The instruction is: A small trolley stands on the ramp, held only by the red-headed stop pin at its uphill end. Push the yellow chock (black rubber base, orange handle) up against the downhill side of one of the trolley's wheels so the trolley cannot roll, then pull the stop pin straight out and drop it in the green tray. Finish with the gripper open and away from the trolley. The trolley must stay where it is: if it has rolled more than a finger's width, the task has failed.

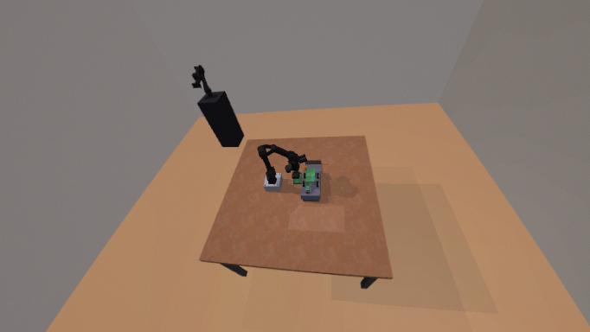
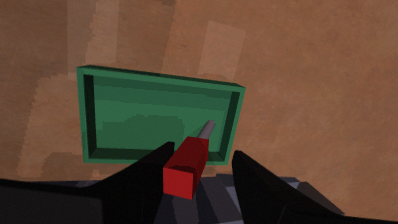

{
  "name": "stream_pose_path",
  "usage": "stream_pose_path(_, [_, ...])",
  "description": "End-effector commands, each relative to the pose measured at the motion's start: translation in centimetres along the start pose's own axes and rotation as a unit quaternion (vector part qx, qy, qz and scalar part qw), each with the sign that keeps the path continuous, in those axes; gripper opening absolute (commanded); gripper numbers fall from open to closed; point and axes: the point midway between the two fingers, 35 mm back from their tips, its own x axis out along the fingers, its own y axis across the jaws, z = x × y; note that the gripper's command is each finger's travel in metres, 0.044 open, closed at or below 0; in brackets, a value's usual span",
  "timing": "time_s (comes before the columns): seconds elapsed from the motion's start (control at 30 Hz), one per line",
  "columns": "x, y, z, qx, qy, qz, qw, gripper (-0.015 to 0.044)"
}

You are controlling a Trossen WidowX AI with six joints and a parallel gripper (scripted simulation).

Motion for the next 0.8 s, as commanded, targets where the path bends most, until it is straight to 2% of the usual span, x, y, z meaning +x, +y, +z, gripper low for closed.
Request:
stream_pose_path(0.0, [0.1, 0.3, 0.1, -0.001, -0.002, -0.002, 1.0, 0.019])
stream_pose_path(0.77, [0.4, 1.7, -0.1, -0.001, -0.002, -0.001, 1.0, 0.019])
